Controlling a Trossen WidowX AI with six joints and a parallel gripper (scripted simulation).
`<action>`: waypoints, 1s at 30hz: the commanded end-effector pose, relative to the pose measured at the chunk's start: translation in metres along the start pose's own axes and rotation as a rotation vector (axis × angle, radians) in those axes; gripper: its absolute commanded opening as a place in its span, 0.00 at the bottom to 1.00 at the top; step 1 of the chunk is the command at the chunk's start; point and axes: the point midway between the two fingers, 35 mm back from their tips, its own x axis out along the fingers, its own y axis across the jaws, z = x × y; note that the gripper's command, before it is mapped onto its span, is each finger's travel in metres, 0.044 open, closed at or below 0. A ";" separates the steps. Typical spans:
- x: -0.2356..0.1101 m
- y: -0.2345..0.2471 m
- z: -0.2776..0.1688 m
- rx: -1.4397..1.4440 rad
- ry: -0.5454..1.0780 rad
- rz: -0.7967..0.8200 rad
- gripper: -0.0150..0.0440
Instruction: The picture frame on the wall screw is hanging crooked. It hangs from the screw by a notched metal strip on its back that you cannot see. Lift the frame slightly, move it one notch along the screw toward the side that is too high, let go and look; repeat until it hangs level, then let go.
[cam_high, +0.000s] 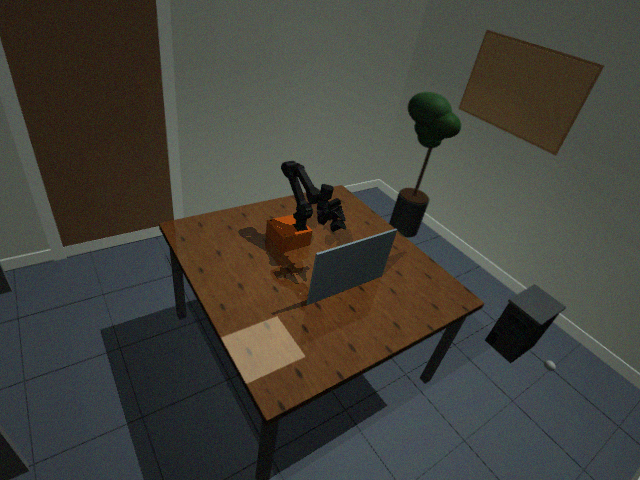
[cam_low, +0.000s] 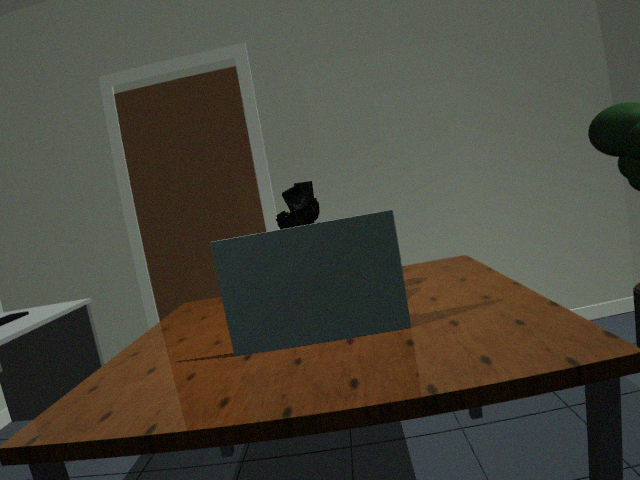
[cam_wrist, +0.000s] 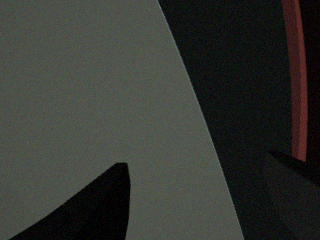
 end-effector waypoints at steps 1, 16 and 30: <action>-0.019 0.016 -0.003 0.013 0.007 0.006 0.69; -0.020 0.017 -0.003 0.013 0.006 0.006 0.69; -0.020 0.017 -0.003 0.013 0.006 0.006 0.69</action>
